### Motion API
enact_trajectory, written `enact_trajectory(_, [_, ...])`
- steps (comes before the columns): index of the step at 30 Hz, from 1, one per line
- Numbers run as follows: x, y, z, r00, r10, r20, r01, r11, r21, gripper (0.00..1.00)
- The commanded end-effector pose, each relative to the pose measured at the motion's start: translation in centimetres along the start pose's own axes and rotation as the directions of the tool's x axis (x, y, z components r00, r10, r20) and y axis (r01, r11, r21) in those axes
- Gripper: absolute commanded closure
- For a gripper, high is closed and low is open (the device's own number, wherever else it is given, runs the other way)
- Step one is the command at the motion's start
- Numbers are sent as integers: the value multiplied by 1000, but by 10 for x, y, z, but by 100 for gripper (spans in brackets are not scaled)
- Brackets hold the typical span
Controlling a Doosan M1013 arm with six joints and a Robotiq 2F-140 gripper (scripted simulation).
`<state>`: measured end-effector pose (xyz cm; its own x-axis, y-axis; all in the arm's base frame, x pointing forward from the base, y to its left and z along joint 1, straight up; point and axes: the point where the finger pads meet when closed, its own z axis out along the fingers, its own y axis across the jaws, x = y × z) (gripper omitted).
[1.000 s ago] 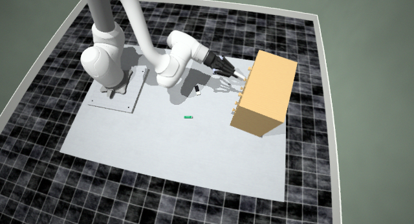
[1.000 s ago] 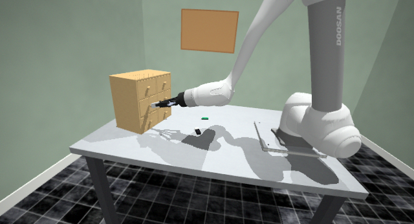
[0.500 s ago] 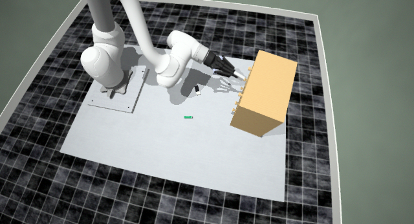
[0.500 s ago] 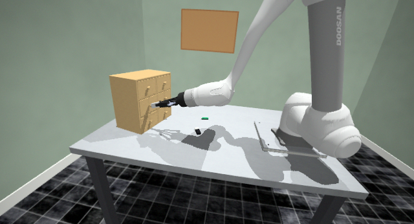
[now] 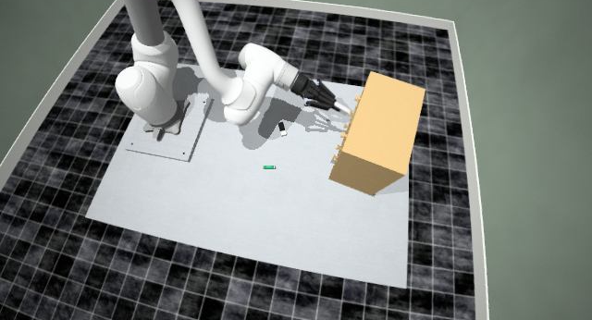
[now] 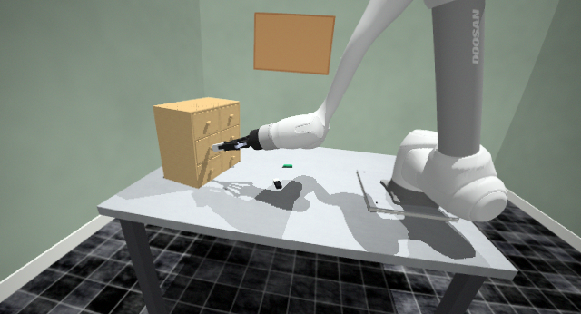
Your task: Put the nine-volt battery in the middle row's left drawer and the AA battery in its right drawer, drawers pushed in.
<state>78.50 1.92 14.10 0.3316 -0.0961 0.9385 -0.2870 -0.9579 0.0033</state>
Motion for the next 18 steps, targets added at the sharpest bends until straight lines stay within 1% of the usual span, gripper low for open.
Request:
enact_trajectory(1, [-1, 0, -3, 1000, 0, 0, 0, 1000, 0, 100])
enact_trajectory(7, [-10, 0, -28, 1000, 0, 0, 0, 1000, 0, 100])
enact_trajectory(9, [-10, 0, -28, 1000, 0, 0, 0, 1000, 0, 100])
enact_trajectory(14, [-16, 0, -45, 1000, 0, 0, 0, 1000, 0, 100])
enact_trajectory(18, [-17, 0, -47, 1000, 0, 0, 0, 1000, 0, 100])
